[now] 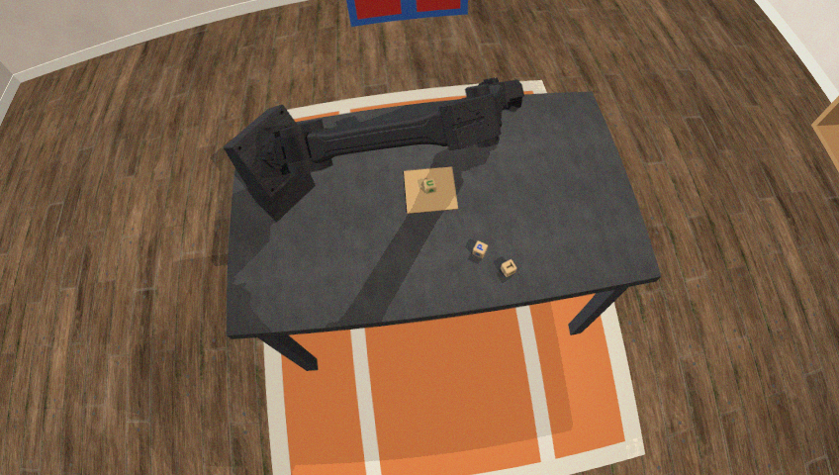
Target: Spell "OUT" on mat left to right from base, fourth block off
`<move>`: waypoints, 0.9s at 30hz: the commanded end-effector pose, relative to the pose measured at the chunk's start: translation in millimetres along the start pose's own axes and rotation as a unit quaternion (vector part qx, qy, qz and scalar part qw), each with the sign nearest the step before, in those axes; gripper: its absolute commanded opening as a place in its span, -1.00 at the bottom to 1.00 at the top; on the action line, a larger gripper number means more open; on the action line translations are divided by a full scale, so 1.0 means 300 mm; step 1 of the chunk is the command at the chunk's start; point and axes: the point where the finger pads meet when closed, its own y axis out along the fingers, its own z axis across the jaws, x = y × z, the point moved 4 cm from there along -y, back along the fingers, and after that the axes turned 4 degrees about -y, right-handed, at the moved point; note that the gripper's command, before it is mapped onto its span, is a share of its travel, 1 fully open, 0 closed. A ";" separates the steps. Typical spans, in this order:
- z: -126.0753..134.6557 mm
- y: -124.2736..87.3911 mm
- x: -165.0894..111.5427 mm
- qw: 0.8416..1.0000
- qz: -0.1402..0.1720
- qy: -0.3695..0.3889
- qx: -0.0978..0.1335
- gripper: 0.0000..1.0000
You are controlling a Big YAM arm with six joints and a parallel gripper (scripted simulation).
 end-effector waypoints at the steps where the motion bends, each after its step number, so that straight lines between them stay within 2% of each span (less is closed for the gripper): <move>1: 0.001 -0.171 0.040 1.000 -0.019 0.010 0.005 -0.51; 5: -0.011 -0.269 0.065 1.000 -0.026 0.017 0.005 -0.51; 8: -0.008 -0.304 0.057 1.000 -0.024 0.016 0.006 -0.51; 9: -0.015 -0.303 0.055 1.000 -0.023 0.017 0.005 -0.51; 10: -0.022 -0.216 0.016 1.000 0.002 0.016 0.000 -0.51; 16: -0.013 -0.211 0.000 1.000 0.006 0.012 0.001 -0.51; 22: 0.009 -0.240 0.001 1.000 -0.001 0.008 0.004 -0.51; 24: -0.035 -0.257 0.020 0.999 -0.012 0.036 0.002 -0.51; 27: -0.067 -0.247 -0.007 0.996 -0.013 0.086 0.002 -0.51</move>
